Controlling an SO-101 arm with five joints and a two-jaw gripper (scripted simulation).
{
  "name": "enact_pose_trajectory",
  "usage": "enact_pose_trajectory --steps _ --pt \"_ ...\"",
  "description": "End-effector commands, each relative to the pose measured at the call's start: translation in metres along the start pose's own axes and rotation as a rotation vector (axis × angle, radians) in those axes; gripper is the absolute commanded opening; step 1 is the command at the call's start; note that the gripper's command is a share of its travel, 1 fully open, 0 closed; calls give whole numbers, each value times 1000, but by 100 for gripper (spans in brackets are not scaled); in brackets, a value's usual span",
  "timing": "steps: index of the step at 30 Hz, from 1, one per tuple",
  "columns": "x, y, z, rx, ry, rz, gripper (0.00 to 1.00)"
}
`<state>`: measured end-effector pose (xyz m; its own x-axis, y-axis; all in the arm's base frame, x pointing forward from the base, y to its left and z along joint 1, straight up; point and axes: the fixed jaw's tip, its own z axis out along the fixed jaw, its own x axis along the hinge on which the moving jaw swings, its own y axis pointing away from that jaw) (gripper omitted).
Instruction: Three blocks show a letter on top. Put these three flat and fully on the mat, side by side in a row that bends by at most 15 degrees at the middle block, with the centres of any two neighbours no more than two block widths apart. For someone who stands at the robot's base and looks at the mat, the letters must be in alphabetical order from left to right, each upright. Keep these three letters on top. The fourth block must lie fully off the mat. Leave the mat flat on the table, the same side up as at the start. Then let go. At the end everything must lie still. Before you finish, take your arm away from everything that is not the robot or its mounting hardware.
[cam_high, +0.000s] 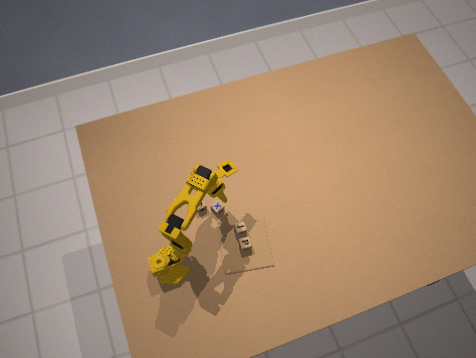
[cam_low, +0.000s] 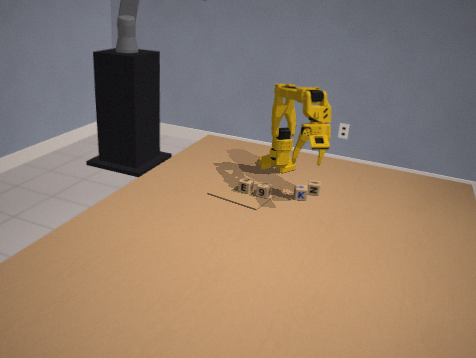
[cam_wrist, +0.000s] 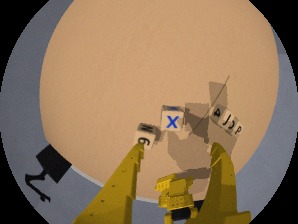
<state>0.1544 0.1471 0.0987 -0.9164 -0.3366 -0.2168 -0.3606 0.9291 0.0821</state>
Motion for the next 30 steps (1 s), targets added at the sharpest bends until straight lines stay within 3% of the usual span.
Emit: enact_pose_trajectory --steps 1,5,9,30 --pt "-2 2 7 10 31 0 35" --pt "4 -1 22 42 112 0 35" --pt "7 -2 29 56 149 0 35" --pt "8 -2 30 57 153 0 35"
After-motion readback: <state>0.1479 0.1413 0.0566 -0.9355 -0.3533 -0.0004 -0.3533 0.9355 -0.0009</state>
